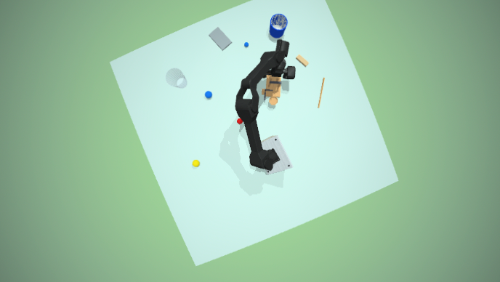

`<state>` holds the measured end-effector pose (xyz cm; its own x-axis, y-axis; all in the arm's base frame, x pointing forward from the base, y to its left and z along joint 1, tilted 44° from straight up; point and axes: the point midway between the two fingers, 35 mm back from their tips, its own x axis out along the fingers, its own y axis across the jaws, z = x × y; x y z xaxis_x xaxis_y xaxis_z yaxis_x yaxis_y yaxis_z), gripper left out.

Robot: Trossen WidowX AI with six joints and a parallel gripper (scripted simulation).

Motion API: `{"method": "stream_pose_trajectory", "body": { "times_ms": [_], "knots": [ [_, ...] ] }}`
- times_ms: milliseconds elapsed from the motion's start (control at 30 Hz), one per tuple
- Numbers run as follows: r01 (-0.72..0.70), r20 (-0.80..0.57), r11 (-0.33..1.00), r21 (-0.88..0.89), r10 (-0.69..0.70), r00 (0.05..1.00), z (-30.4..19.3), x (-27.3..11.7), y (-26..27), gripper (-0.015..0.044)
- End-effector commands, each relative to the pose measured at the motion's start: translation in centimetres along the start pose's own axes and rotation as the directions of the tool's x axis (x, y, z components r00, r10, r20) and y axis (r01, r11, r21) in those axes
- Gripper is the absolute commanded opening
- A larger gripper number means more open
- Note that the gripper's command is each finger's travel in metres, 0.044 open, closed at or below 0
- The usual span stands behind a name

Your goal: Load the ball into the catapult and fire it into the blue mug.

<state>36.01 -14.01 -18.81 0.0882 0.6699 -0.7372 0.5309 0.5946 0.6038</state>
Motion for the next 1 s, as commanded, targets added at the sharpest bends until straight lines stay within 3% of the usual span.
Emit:
{"method": "stream_pose_trajectory", "body": {
  "times_ms": [0,233,633,833,900,967],
  "knots": [
    [-0.005,-0.008,1.0,0.008,0.005,1.0,-0.3,1.0,-0.1,0.044],
    [-0.005,-0.008,1.0,0.008,0.005,1.0,-0.3,1.4,-0.1,0.044],
    [-0.001,-0.005,1.0,0.001,0.001,1.0,-0.2,1.1,0.0,0.0125],
    [0.0,-0.005,1.0,0.001,0.0,1.0,-0.1,0.8,0.0,0.0065],
    [0.001,-0.004,1.0,0.002,-0.001,1.0,0.0,-1.4,-0.1,0.0013],
    [0.003,-0.004,1.0,0.003,-0.003,1.0,-0.1,-3.7,-0.1,0.0]
  ]
}}
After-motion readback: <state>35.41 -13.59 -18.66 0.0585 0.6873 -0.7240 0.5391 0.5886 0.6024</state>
